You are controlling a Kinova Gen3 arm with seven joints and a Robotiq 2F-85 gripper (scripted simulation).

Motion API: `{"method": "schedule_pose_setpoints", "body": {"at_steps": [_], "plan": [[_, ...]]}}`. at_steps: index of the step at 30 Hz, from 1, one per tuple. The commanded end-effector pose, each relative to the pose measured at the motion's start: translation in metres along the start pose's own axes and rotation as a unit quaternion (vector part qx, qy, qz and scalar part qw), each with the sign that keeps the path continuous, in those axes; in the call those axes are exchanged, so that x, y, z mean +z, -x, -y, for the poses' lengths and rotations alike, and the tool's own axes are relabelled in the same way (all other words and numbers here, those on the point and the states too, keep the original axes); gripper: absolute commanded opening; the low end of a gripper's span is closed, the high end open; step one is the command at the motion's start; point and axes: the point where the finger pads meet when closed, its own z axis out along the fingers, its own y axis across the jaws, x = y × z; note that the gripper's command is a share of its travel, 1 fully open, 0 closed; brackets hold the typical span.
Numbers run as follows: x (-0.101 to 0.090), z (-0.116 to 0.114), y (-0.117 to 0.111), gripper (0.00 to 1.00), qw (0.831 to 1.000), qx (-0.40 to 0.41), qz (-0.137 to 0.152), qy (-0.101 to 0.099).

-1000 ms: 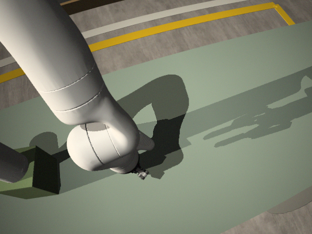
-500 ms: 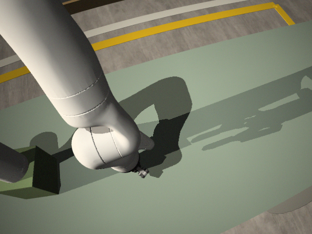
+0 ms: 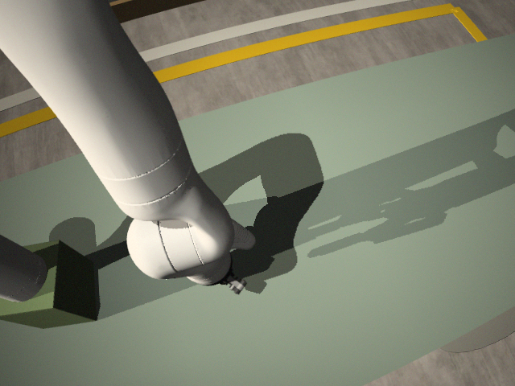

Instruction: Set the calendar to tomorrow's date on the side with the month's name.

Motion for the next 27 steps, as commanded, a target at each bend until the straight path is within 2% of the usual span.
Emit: {"method": "schedule_pose_setpoints", "body": {"at_steps": [1, 27], "plan": [[0.006, -0.0027, 0.0029, 0.48, 1.0, 0.003, 0.002, 0.001], [0.0137, -0.0036, 0.0013, 0.48, 1.0, 0.002, 0.0, 0.003]]}}
